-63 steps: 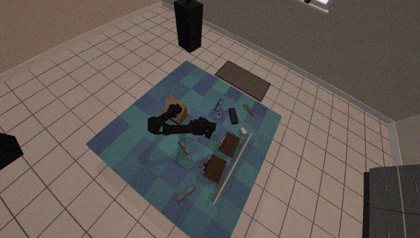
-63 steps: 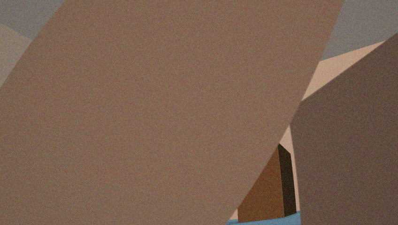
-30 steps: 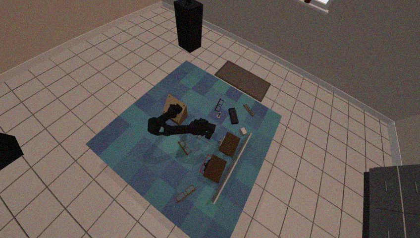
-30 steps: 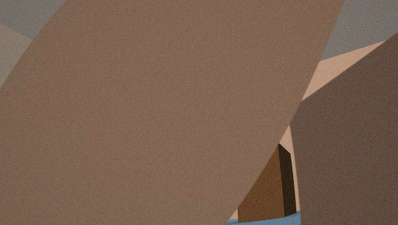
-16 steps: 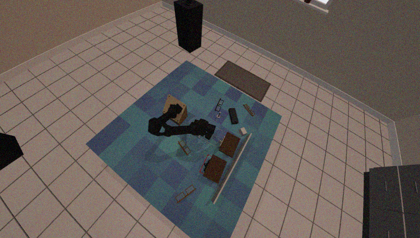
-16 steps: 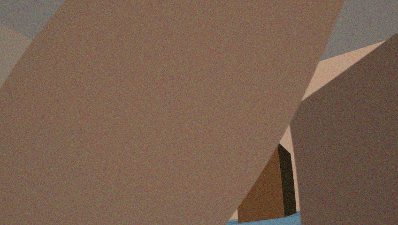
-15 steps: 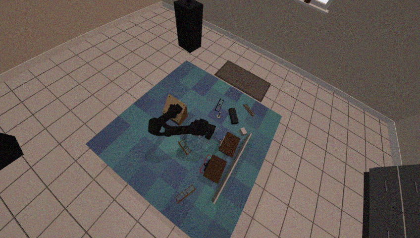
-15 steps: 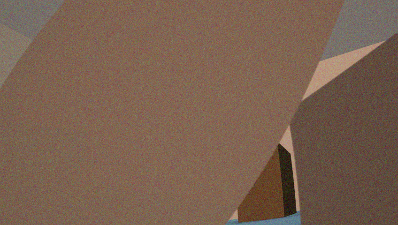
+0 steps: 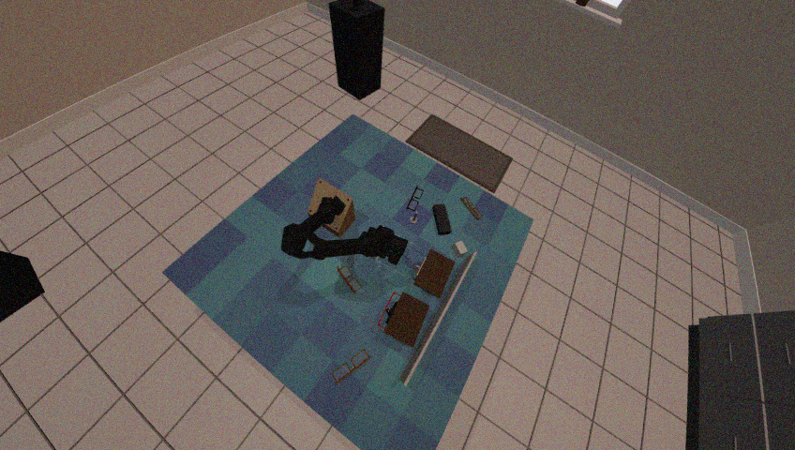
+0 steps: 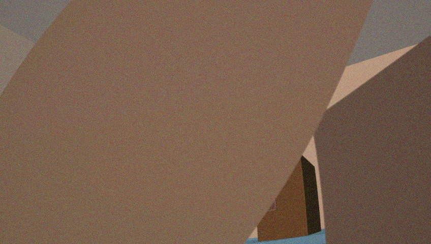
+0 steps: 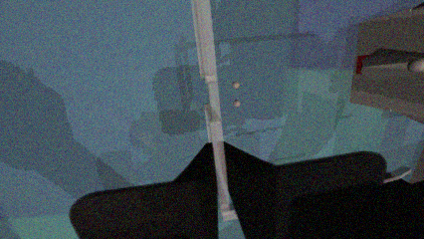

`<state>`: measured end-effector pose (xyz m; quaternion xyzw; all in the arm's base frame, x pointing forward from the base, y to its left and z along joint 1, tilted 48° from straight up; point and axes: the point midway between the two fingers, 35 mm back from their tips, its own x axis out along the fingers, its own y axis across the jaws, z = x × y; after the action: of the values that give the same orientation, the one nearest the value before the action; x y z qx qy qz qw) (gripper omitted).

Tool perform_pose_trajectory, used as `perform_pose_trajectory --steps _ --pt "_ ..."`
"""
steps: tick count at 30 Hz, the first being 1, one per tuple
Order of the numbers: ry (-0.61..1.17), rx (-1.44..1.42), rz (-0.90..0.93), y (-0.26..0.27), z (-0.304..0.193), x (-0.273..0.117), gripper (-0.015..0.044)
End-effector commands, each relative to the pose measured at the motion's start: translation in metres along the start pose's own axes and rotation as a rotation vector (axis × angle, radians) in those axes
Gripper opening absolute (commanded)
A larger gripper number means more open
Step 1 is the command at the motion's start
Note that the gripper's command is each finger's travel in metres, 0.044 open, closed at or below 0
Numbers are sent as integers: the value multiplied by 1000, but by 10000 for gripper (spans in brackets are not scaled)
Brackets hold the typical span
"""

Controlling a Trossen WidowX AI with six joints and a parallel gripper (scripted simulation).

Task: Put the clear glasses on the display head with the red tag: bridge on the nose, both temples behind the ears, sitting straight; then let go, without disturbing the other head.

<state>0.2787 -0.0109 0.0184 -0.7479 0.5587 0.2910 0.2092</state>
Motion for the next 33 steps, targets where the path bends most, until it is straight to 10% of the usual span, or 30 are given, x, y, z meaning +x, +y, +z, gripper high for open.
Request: perform_pose_trajectory --steps 1,33 --pt "4 -9 7 2 0 5 0" --pt "4 -8 2 -33 0 8 0"
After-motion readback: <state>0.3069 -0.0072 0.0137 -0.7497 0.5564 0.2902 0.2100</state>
